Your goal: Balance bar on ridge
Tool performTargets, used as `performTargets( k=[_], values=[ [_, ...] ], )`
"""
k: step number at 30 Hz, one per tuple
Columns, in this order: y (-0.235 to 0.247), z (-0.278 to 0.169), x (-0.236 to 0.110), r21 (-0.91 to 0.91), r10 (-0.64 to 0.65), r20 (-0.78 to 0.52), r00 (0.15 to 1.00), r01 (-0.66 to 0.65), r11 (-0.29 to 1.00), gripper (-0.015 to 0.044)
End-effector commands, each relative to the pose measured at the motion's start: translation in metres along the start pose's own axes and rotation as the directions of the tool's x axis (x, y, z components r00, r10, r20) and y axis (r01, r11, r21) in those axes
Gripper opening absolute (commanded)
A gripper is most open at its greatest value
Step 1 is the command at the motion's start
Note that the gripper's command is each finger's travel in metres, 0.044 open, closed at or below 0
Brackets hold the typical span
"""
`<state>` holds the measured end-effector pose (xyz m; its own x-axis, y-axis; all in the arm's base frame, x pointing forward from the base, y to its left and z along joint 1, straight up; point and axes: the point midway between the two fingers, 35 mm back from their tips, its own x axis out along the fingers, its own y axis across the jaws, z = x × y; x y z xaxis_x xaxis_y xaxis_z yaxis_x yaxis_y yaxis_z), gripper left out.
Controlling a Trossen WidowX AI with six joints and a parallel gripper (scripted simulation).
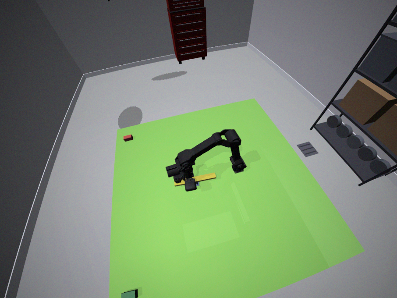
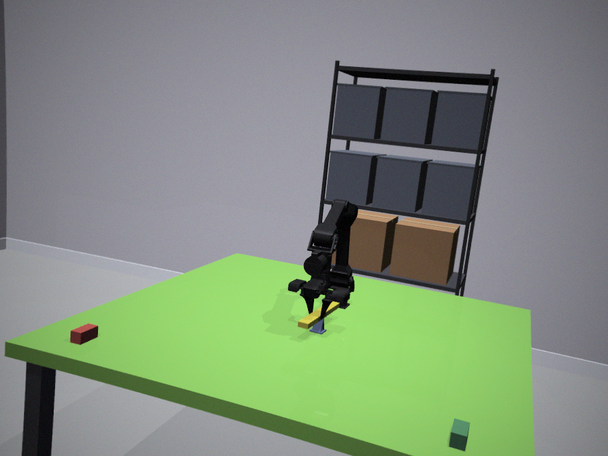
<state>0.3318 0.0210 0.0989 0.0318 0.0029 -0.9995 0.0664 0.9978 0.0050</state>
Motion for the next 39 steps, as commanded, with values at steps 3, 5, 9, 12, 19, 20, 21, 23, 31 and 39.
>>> performTargets(
  k=[3, 5, 9, 12, 19, 20, 21, 23, 31, 39],
  values=[
    [0.0, 0.0, 0.0, 0.0, 0.0, 0.0, 1.0, 0.0, 1.0, 0.0167],
    [0.0, 0.0, 0.0, 0.0, 0.0, 0.0, 1.0, 0.0, 1.0, 0.0167],
    [0.0, 0.0, 0.0, 0.0, 0.0, 0.0, 1.0, 0.0, 1.0, 0.0168],
    [0.0, 0.0, 0.0, 0.0, 0.0, 0.0, 1.0, 0.0, 1.0, 0.0169],
    [0.0, 0.0, 0.0, 0.0, 0.0, 0.0, 1.0, 0.0, 1.0, 0.017],
    [0.0, 0.0, 0.0, 0.0, 0.0, 0.0, 1.0, 0.0, 1.0, 0.017],
    [0.0, 0.0, 0.0, 0.0, 0.0, 0.0, 1.0, 0.0, 1.0, 0.017],
    [0.0, 0.0, 0.0, 0.0, 0.0, 0.0, 1.0, 0.0, 1.0, 0.0171],
    [0.0, 0.0, 0.0, 0.0, 0.0, 0.0, 1.0, 0.0, 1.0, 0.0172],
    [0.0, 0.0, 0.0, 0.0, 0.0, 0.0, 1.0, 0.0, 1.0, 0.0185]
  ],
)
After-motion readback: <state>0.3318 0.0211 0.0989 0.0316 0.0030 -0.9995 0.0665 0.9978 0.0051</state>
